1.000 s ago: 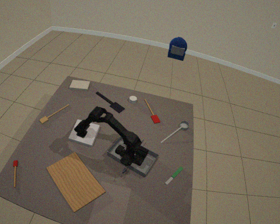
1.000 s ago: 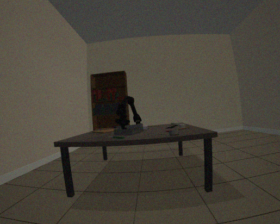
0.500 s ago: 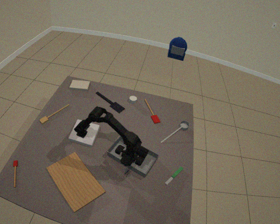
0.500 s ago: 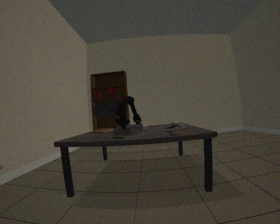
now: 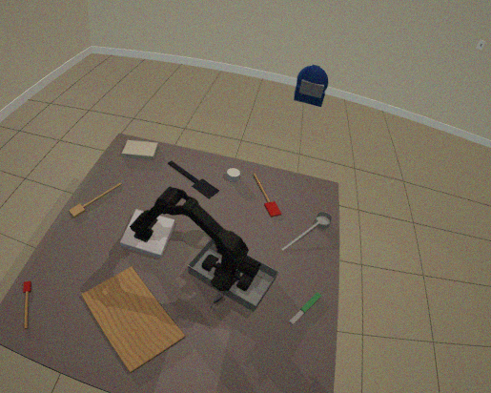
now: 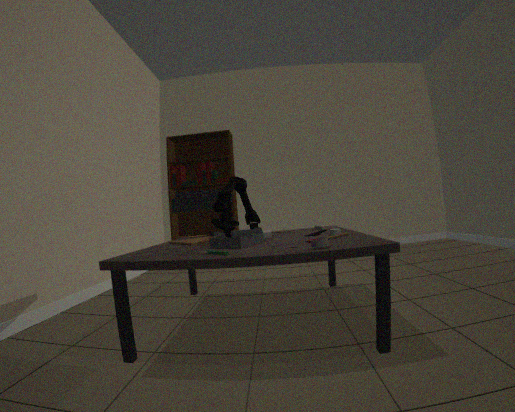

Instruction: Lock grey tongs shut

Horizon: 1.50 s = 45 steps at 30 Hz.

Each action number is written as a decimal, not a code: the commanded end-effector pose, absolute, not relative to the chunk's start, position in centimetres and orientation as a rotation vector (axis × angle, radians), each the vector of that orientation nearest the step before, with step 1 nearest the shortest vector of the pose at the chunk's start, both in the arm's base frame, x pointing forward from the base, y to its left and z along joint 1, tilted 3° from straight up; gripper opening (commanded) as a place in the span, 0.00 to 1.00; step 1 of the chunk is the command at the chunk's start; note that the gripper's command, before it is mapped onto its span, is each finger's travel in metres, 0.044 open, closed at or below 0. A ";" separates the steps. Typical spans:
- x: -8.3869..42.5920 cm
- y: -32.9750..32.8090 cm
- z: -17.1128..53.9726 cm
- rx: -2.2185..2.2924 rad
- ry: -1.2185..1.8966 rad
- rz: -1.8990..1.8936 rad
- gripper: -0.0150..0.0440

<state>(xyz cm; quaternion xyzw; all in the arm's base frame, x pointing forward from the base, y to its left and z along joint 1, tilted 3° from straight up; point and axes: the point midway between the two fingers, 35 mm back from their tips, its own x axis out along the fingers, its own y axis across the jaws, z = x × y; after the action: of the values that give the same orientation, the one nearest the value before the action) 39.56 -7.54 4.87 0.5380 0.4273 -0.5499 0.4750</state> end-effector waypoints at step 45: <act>34.6 -16.9 18.0 1.711 0.679 -1.715 0.00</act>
<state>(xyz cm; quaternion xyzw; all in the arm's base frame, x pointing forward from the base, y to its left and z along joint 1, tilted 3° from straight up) 35.60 -15.33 17.52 0.6254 0.2937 -0.6382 0.3397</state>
